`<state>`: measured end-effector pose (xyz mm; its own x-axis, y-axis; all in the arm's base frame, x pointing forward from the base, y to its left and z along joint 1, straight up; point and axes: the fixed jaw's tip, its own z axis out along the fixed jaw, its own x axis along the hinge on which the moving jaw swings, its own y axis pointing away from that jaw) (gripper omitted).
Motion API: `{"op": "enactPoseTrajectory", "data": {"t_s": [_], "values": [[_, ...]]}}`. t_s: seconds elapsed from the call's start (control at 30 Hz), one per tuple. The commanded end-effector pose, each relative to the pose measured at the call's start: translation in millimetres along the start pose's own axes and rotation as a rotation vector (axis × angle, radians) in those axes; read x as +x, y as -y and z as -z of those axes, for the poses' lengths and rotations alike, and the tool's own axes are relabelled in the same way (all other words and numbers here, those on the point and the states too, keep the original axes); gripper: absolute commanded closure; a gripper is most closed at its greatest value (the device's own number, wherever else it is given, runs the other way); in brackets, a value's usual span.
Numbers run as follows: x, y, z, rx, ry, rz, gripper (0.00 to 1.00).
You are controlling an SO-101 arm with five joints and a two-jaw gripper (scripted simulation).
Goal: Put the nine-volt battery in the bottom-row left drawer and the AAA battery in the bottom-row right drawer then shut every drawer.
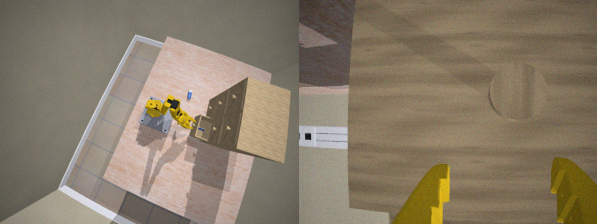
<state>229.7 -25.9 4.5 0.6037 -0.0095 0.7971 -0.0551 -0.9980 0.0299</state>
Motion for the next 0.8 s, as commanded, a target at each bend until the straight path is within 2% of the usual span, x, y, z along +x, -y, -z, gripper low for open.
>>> {"op": "enactPoseTrajectory", "data": {"t_s": [0.0,0.07,0.43,0.57,0.77], "values": [[-5.9,3.4,-8.2,0.011,-0.011,-0.004,0.79],[-10.6,4.1,-12.2,0.012,-0.013,-0.003,0.79],[-10.6,4.1,-12.2,0.012,-0.013,-0.003,0.79],[-20.0,5.4,-18.2,0.016,-0.018,-0.003,0.79],[-20.0,5.4,-18.2,0.016,-0.018,-0.003,0.79]]}}
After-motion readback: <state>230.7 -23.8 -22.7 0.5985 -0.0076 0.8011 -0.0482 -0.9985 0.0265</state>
